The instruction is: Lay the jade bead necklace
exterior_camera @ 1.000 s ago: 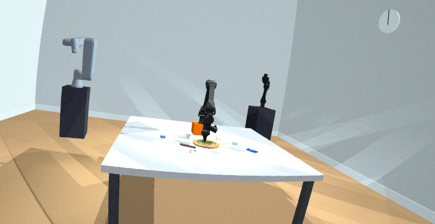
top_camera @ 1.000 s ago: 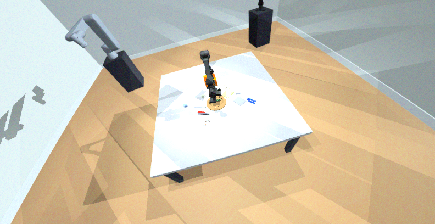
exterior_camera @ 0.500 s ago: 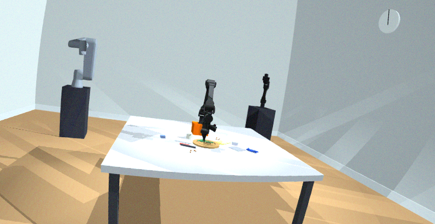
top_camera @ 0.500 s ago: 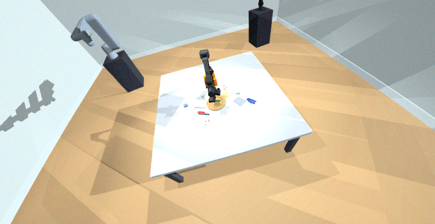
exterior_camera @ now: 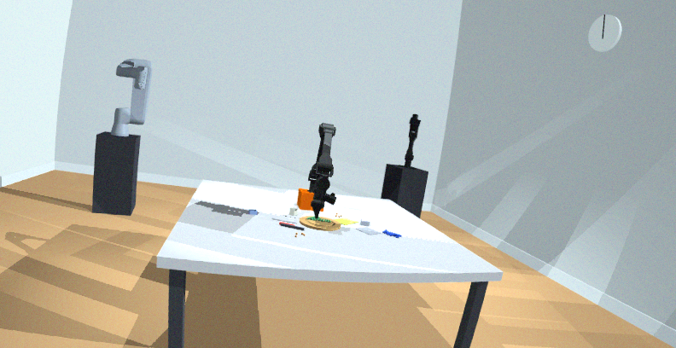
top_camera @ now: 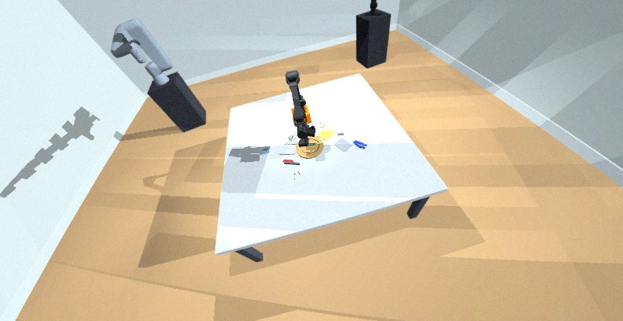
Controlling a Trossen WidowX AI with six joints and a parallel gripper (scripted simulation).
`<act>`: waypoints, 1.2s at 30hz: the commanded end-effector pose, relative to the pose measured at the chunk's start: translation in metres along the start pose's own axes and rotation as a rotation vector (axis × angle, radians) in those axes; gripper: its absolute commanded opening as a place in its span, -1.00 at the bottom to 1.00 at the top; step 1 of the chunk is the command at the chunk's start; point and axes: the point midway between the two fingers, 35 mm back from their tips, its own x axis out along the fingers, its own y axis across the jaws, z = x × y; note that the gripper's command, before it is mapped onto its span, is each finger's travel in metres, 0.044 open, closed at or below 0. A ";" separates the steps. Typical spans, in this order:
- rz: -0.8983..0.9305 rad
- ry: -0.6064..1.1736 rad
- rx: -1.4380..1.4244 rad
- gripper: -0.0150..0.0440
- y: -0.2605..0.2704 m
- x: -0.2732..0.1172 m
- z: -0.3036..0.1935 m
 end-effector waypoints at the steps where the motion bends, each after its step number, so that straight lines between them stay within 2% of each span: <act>1: 0.010 0.006 -0.004 -0.49 0.003 0.004 -0.001; 4: 0.010 0.006 -0.004 -0.49 0.003 0.004 -0.001; 21: 0.006 0.003 -0.002 1.00 0.001 0.000 0.000; 36: 0.010 0.006 -0.004 1.00 0.001 0.000 0.000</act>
